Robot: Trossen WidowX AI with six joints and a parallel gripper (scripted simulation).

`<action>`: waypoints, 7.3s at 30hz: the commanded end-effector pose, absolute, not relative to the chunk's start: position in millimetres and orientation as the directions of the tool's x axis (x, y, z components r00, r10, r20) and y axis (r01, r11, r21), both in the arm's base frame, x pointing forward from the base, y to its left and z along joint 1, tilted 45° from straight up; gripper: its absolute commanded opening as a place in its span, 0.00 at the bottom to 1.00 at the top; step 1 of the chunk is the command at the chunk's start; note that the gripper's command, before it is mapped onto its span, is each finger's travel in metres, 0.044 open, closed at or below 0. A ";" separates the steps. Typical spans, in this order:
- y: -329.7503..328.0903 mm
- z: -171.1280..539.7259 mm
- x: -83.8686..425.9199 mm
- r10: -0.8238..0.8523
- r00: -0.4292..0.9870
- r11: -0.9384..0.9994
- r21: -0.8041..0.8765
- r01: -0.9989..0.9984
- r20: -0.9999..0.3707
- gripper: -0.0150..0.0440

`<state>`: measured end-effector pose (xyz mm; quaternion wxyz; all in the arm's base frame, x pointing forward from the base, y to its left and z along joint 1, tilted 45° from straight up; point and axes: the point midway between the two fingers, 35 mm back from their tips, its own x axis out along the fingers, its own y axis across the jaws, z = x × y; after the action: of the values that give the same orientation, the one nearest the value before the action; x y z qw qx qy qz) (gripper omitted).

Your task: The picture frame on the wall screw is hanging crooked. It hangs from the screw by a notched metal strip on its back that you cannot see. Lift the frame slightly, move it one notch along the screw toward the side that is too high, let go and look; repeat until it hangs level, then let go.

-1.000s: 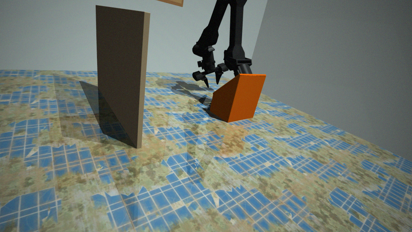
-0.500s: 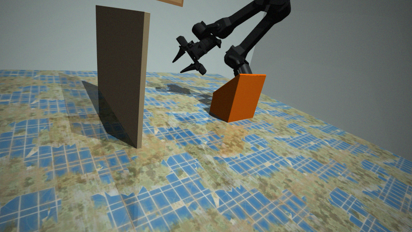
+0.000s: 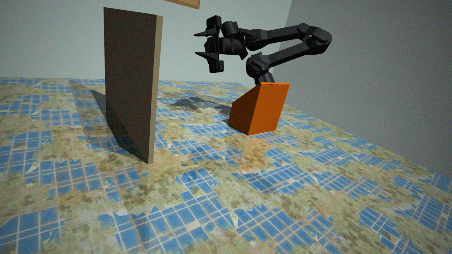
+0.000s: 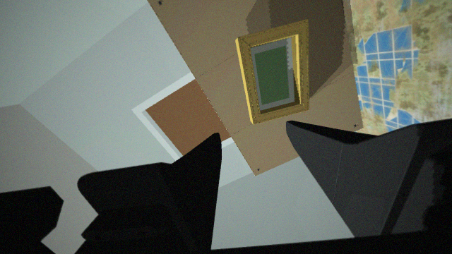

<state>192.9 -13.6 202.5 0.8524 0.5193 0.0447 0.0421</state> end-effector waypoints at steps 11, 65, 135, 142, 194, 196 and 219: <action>-9.9 200.5 192.8 0.140 0.990 0.447 0.894 -0.037 -0.029 0.69; -9.9 200.5 192.8 0.140 0.990 0.447 0.894 -0.037 -0.029 0.69; -19.6 177.7 356.3 0.142 0.989 0.491 0.866 -0.094 0.027 0.69; -19.6 177.7 356.3 0.142 0.989 0.491 0.866 -0.094 0.027 0.69; -13.9 179.4 395.8 0.142 0.989 0.490 0.866 -0.096 0.029 0.69; -13.9 179.4 395.8 0.142 0.989 0.490 0.866 -0.096 0.029 0.69; -14.2 180.1 396.2 0.142 0.989 0.490 0.866 -0.096 0.029 0.69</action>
<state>395.3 -13.5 178.4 0.8615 0.5022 0.0256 0.0696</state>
